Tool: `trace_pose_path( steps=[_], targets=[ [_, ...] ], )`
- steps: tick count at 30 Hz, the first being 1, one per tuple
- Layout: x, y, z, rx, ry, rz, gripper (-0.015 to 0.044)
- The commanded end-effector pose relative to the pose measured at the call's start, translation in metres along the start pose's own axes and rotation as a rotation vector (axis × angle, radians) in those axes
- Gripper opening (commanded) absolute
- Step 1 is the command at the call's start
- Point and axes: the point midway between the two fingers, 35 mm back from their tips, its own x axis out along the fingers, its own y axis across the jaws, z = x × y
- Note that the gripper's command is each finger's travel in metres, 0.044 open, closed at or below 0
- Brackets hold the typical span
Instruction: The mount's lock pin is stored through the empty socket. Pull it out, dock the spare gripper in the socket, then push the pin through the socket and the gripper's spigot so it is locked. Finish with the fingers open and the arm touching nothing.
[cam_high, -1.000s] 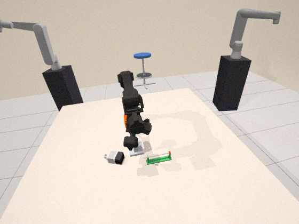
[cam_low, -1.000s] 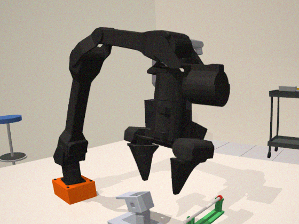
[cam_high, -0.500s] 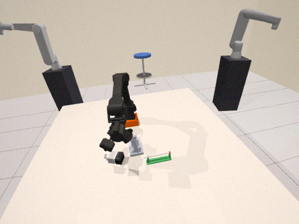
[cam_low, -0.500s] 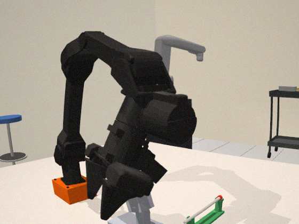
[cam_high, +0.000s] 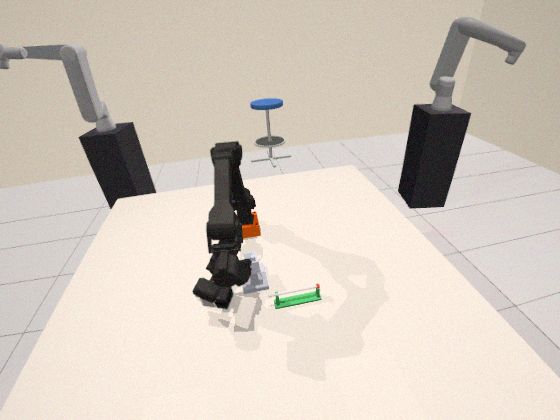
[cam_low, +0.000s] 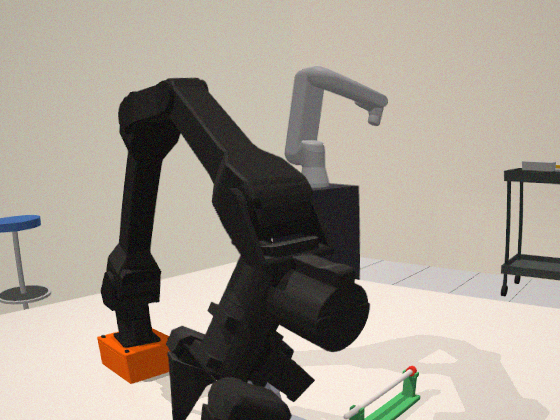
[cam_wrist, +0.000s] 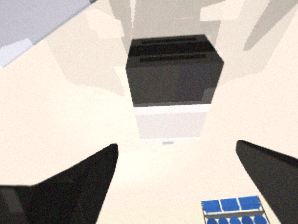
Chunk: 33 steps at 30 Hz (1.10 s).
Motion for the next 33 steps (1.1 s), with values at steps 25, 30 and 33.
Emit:
trace_pose_path(
  steps=[25, 30, 33],
  targets=[
    [0.041, 0.002, 0.023, -0.002, 0.007, 0.008, 0.044],
    [0.048, 0.002, 0.027, -0.002, 0.007, 0.008, 0.044],
    [0.05, 0.002, 0.028, -0.002, 0.007, 0.008, 0.044]
  ],
)
